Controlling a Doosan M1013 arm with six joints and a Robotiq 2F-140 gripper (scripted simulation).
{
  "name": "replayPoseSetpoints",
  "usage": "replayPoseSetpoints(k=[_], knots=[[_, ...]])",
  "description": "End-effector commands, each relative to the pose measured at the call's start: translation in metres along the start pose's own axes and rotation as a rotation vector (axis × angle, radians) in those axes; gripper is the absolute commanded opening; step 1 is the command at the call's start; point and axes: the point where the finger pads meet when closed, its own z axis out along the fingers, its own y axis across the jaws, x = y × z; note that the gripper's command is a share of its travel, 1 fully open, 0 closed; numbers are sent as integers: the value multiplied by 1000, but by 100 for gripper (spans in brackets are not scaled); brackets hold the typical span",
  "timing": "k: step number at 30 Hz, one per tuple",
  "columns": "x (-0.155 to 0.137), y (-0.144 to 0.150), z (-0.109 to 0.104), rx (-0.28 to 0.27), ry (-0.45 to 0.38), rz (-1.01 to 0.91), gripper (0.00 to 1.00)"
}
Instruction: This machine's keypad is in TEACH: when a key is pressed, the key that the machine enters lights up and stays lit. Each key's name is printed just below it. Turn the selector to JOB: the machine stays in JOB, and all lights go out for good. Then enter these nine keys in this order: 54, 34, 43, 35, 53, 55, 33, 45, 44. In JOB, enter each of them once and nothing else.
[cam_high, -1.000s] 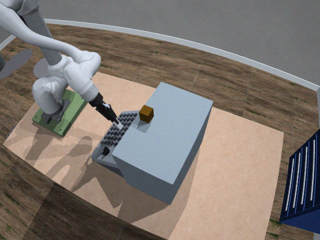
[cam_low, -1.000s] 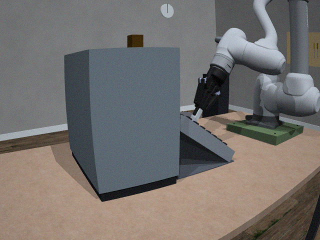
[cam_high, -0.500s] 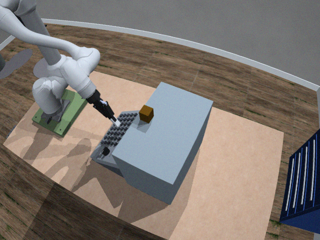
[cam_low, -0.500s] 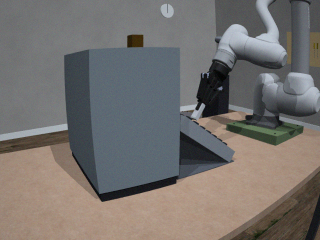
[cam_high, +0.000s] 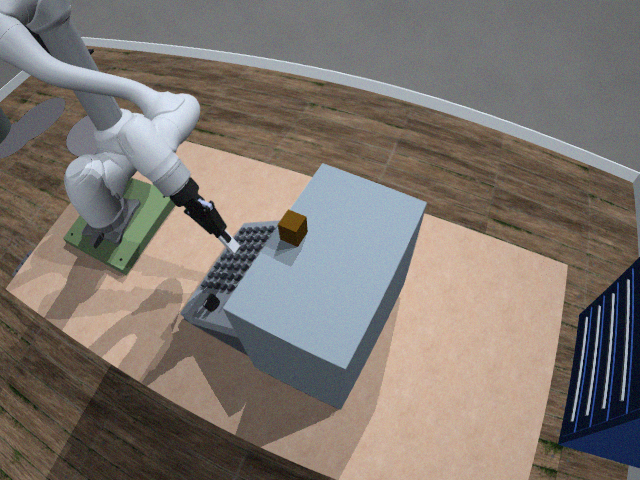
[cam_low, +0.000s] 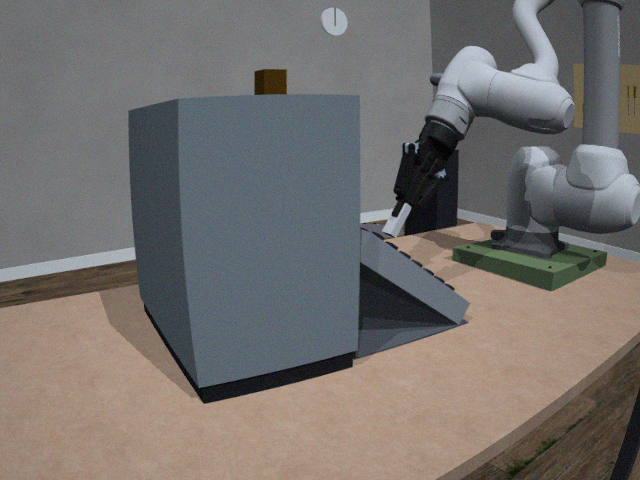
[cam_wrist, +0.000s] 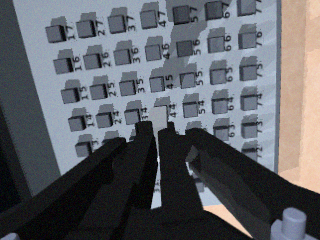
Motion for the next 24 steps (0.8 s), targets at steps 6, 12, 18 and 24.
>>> replayPoseSetpoints(k=[6,12,18,24], knots=[[25,-13,0,0,-1,-2,0],[64,-33,0,0,-1,-2,0],[66,-34,1,0,-1,-2,0],[66,-34,5,0,-1,-2,0]])
